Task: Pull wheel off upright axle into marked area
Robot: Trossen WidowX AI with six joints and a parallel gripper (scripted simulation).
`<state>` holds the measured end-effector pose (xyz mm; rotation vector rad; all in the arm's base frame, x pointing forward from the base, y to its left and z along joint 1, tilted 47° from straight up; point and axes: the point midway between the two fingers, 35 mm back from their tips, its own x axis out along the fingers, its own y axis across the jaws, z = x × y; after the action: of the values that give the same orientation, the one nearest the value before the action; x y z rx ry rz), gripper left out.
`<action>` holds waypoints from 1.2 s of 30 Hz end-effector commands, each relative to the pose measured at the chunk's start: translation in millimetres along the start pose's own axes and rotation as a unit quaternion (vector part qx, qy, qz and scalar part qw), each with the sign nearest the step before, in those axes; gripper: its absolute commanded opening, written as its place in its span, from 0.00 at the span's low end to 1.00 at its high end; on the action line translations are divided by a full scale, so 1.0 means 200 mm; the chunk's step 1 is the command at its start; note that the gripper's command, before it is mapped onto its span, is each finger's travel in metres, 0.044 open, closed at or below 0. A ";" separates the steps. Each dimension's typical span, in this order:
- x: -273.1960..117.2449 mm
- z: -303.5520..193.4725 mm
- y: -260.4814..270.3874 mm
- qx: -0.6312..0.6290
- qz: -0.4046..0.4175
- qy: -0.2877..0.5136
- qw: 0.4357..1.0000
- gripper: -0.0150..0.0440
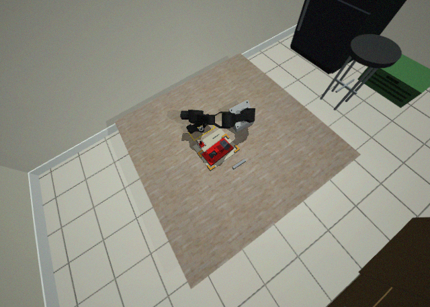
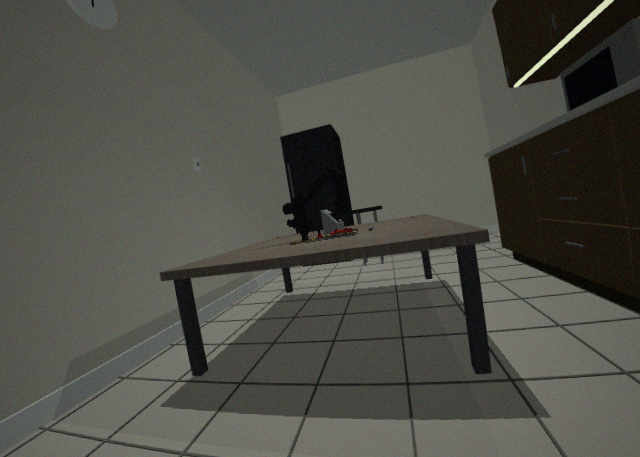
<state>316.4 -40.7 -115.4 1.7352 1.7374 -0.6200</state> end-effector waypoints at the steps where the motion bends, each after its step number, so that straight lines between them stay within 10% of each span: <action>1: 0.00 0.00 0.00 0.000 0.000 0.000 1.000 0.39; 10: -0.03 0.00 0.00 0.000 0.000 0.000 1.000 0.76; 21: -0.30 0.01 0.00 0.004 -0.001 0.003 1.000 0.76; 26: -0.39 -0.05 -0.16 0.008 0.001 0.001 1.000 0.99; 36: -0.53 -0.17 -0.41 0.006 -0.003 0.002 1.000 1.00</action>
<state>238.8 -100.5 -28.2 1.7543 1.7252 -0.6343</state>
